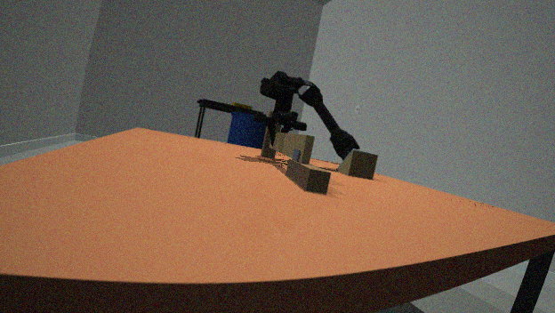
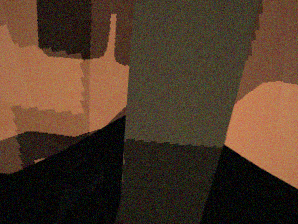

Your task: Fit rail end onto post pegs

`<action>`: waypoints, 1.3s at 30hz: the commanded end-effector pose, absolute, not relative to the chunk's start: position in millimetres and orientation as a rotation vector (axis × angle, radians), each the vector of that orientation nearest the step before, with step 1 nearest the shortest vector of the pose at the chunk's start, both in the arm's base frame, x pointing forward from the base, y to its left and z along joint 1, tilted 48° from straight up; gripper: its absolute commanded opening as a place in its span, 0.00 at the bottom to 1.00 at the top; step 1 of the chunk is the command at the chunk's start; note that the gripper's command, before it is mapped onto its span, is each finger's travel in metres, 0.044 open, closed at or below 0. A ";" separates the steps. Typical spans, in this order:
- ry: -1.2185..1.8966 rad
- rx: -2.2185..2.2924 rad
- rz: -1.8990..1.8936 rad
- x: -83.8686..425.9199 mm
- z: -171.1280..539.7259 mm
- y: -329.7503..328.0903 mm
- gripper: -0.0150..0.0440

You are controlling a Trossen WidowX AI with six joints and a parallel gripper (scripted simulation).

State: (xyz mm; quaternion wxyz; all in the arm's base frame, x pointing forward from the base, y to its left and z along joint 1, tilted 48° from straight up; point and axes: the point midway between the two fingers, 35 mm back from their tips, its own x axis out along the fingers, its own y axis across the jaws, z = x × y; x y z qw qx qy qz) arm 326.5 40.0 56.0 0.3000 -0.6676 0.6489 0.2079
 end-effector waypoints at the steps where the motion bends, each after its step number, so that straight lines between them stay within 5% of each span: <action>1: 1.718 -1.775 0.553 326.4 58.7 38.7 0.25; 39: 1.718 -1.775 0.553 325.0 67.4 31.0 0.25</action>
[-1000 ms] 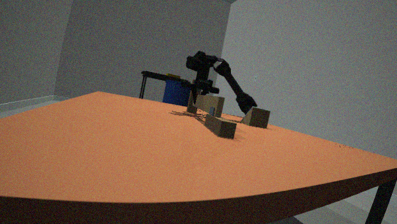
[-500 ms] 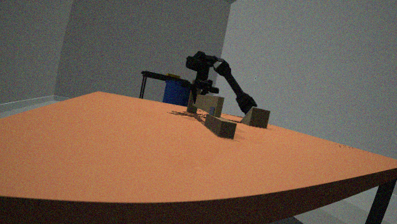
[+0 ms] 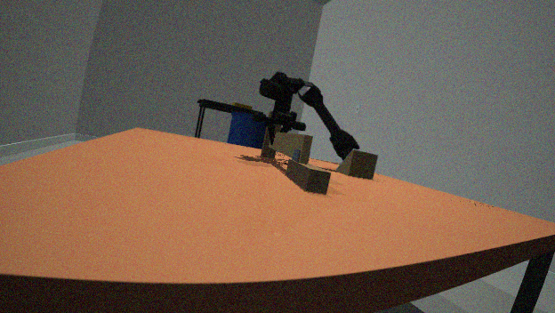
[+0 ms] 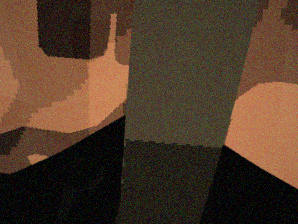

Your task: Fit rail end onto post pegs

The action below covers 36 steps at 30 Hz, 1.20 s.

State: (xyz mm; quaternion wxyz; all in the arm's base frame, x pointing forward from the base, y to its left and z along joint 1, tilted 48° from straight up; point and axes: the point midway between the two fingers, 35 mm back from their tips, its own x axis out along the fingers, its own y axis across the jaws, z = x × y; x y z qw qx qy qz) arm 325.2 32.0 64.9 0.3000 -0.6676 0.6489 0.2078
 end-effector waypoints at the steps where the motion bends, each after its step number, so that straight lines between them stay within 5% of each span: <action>1: 1.718 -1.775 0.553 325.0 67.6 30.8 0.25; 36: 1.718 -1.776 0.553 323.7 75.8 23.8 0.25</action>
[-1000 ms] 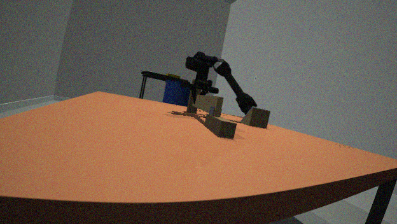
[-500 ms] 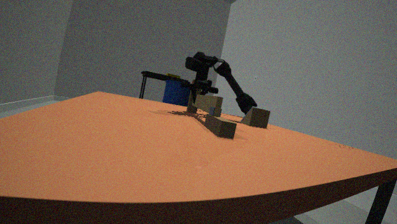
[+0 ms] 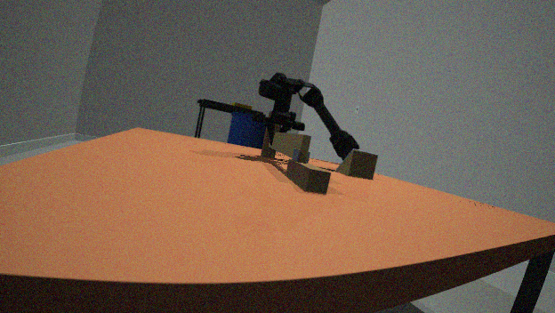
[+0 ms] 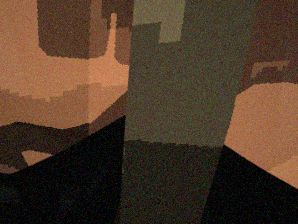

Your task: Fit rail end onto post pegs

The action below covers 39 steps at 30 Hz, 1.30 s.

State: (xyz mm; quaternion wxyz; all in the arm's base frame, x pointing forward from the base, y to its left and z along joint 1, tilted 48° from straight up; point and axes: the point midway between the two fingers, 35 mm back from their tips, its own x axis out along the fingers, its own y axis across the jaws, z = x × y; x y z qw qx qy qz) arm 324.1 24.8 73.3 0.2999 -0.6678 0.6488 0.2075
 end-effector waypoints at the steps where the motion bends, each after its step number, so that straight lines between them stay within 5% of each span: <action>1: 1.718 -1.776 0.553 323.7 76.0 23.6 0.25; 18: 1.722 -1.773 0.551 324.1 73.5 24.6 1.00; 39: 1.717 -1.774 0.554 325.0 71.4 67.1 1.00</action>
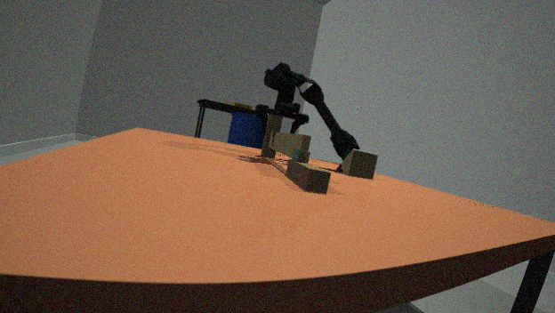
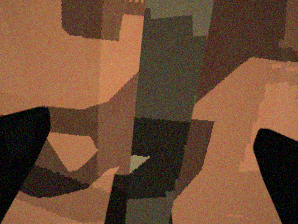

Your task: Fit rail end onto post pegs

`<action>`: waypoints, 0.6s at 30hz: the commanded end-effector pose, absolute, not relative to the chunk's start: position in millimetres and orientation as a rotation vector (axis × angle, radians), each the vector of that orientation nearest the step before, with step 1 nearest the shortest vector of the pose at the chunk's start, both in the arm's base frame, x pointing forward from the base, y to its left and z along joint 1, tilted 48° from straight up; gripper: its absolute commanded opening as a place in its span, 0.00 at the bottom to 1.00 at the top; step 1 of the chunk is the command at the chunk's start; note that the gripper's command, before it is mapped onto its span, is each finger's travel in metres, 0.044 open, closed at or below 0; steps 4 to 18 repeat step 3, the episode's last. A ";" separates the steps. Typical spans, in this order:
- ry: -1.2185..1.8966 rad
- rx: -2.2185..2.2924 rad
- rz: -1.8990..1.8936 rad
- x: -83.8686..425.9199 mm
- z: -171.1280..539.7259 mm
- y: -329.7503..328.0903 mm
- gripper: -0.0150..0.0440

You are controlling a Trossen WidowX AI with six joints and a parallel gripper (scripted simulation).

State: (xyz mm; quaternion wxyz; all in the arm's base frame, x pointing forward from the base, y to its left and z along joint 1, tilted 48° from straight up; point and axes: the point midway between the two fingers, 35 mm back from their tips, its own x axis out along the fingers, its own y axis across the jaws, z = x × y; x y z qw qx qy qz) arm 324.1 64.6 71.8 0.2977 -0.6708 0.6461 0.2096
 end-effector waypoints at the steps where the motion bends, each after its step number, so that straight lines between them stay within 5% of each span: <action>1: 1.717 -1.774 0.554 325.0 71.4 67.1 1.00; 18: 1.717 -1.774 0.554 325.0 71.4 67.1 1.00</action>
